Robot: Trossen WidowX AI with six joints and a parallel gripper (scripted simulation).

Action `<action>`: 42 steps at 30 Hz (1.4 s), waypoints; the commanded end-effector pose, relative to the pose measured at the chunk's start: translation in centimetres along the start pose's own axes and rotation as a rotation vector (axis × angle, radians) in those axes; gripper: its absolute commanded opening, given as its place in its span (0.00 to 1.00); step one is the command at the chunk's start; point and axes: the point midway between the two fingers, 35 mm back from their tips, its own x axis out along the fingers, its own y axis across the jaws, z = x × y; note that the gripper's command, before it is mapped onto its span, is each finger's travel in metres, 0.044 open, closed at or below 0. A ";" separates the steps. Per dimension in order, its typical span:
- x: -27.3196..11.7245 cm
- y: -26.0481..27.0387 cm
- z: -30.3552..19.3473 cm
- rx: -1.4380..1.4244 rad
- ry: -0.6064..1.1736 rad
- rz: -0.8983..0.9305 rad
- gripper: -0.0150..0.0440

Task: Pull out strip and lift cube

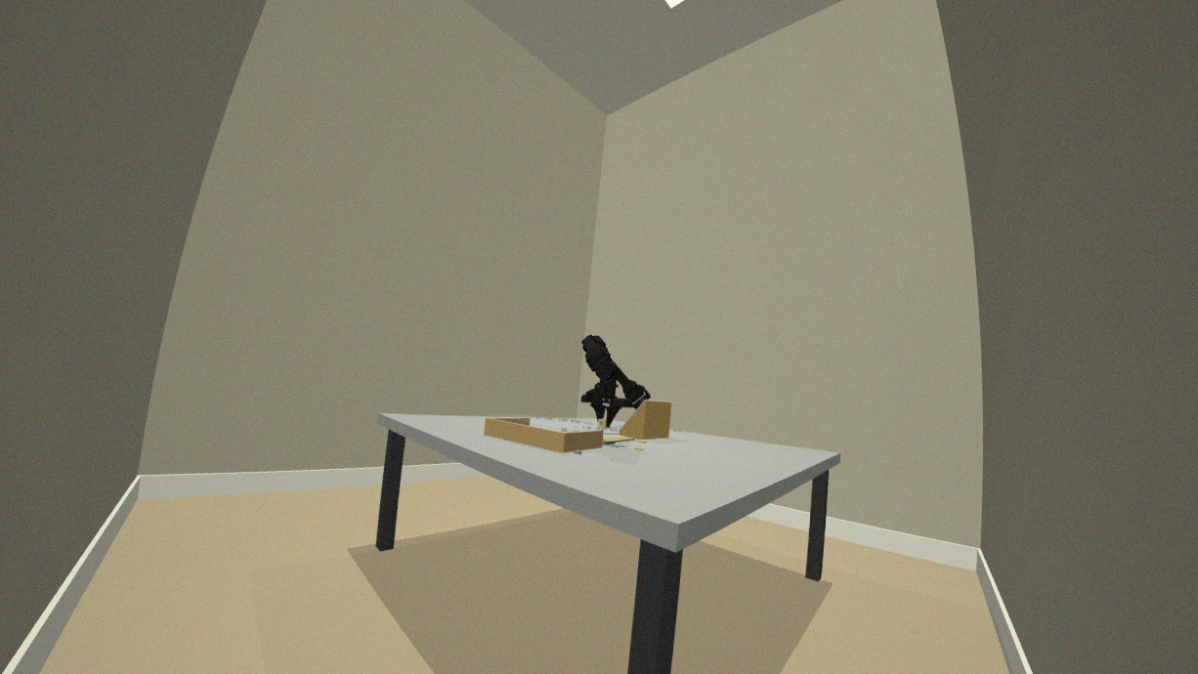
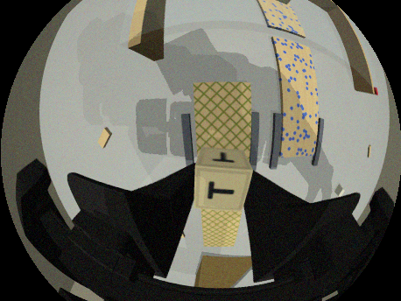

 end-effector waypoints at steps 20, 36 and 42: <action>-2.3 -0.5 -5.1 -0.002 0.006 0.003 0.25; -3.8 -0.5 -5.1 -0.002 0.006 0.003 0.25; -3.8 -0.5 -5.1 -0.002 0.006 0.003 0.25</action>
